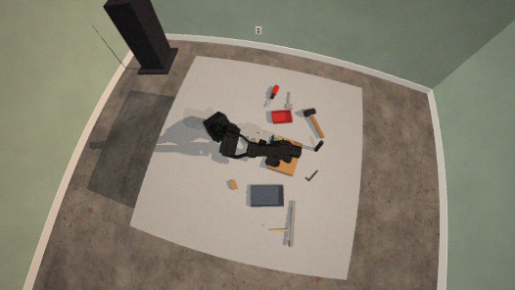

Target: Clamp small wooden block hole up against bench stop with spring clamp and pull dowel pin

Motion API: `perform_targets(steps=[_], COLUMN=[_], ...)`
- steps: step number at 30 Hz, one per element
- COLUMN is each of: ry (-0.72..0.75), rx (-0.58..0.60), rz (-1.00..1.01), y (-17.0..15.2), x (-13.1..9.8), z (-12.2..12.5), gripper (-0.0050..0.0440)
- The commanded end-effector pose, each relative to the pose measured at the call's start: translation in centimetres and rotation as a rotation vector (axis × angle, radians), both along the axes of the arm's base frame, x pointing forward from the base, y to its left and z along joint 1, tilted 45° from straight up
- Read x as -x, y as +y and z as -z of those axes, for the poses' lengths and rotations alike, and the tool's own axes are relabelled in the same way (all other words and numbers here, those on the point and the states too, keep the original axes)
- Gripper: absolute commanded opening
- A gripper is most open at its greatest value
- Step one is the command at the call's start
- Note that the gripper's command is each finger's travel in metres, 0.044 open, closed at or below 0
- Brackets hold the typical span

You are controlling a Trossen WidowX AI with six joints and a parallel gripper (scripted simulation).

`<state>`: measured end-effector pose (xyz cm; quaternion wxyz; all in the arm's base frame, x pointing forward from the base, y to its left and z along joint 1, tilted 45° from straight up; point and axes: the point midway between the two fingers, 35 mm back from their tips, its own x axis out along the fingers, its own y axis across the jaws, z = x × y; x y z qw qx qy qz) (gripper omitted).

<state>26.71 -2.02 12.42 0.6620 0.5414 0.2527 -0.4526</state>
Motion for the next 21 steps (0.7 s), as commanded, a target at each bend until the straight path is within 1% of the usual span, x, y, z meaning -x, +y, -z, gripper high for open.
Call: perform_targets(steps=[1,21], ry=[-0.009,-0.030], rx=[-0.003,0.006], rz=[-0.001,-0.001], y=[-0.2,-1.7], x=[0.0,0.3], z=[-0.4,-1.5], gripper=[0.0000,0.0000])
